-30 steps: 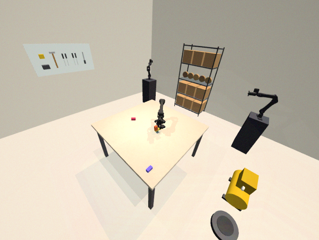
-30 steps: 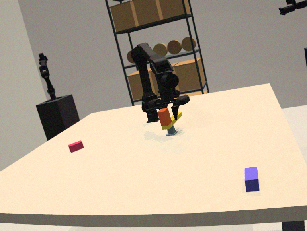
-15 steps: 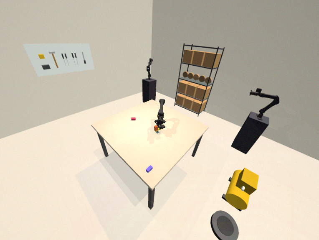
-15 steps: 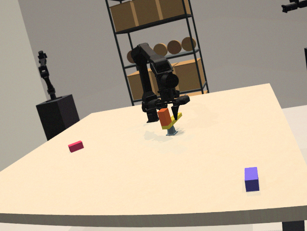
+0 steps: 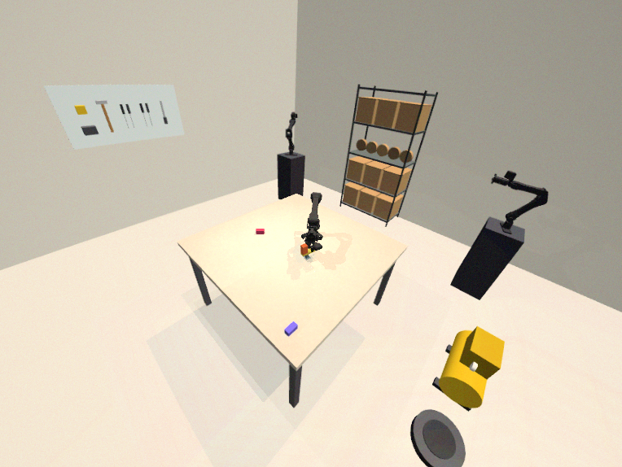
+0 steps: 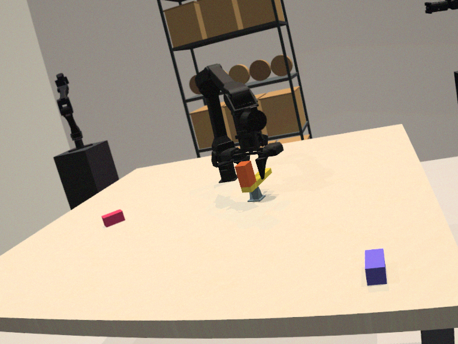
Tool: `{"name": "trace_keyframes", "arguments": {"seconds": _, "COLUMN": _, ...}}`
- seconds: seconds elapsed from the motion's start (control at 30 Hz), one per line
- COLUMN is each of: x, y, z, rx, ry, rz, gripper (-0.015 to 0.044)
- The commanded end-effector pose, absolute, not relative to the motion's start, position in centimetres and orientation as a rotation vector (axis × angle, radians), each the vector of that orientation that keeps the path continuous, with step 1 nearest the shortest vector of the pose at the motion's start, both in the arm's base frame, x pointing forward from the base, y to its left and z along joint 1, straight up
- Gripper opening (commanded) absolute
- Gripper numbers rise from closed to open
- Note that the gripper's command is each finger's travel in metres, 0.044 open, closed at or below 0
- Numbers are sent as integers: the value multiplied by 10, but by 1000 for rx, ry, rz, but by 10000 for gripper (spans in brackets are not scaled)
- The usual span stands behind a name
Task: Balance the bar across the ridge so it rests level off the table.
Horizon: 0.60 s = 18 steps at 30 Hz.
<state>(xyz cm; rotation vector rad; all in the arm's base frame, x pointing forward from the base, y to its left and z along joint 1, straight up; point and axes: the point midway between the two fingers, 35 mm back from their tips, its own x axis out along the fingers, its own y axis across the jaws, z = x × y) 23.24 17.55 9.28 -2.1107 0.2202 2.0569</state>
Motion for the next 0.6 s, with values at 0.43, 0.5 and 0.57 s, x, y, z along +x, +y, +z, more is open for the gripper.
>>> {"name": "trace_keyframes", "arguments": {"seconds": 0.43, "x": 231, "y": 175, "z": 88, "rx": -2112, "ry": 222, "rz": 2067, "gripper": 0}}
{"name": "trace_keyframes", "arguments": {"seconds": 0.5, "x": 231, "y": 175, "z": 88, "rx": -2112, "ry": 222, "rz": 2067, "gripper": 0}}
{"name": "trace_keyframes", "arguments": {"seconds": 0.57, "x": 231, "y": 175, "z": 88, "rx": -2112, "ry": 222, "rz": 2067, "gripper": 0}}
